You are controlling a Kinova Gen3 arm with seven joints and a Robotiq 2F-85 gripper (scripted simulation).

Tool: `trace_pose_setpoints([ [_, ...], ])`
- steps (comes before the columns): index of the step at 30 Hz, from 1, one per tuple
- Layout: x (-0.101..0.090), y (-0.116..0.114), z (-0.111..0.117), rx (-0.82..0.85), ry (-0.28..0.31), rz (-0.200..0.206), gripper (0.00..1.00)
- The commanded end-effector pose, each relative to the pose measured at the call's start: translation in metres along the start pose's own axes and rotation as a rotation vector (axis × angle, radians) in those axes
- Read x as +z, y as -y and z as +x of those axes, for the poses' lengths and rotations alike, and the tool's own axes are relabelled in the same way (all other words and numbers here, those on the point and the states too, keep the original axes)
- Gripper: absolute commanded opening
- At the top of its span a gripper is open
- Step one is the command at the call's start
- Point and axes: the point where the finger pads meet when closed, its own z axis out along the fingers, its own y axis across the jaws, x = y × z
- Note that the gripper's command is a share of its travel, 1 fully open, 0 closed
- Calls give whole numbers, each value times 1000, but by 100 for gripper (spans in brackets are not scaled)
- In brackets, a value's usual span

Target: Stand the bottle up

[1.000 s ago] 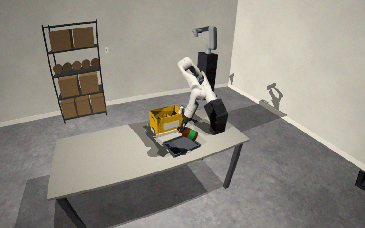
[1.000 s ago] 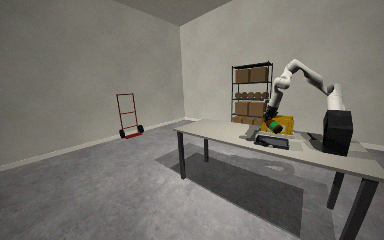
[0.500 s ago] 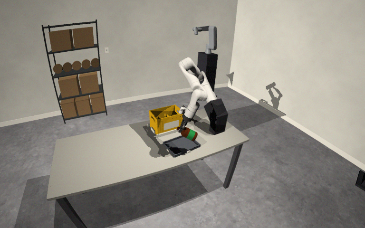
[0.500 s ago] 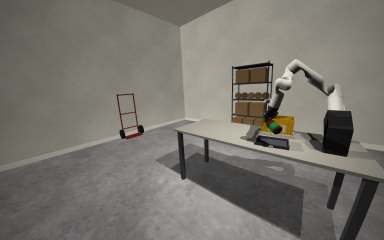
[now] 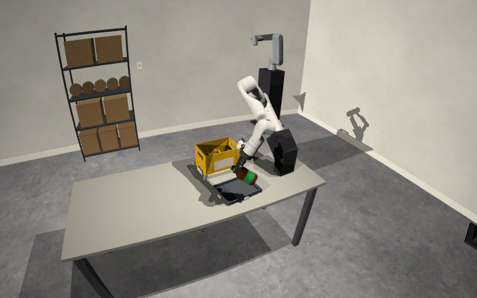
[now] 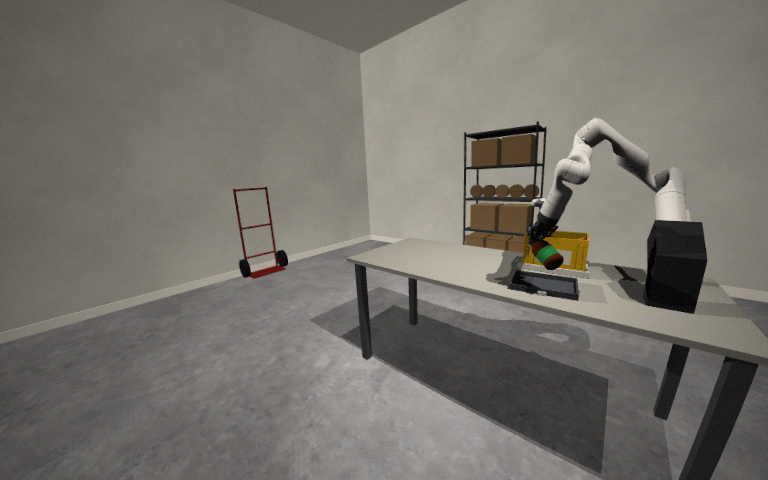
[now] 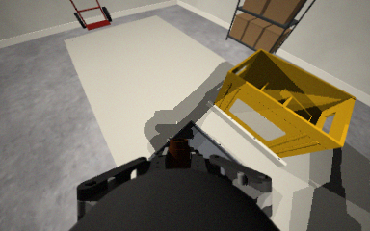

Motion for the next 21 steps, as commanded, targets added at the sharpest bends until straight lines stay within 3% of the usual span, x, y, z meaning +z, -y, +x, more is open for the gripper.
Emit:
trace_pose_setpoints([
  [1,-2,1,-3,-6,-17,4,0],
  [21,-2,1,-2,-5,-44,5,0],
])
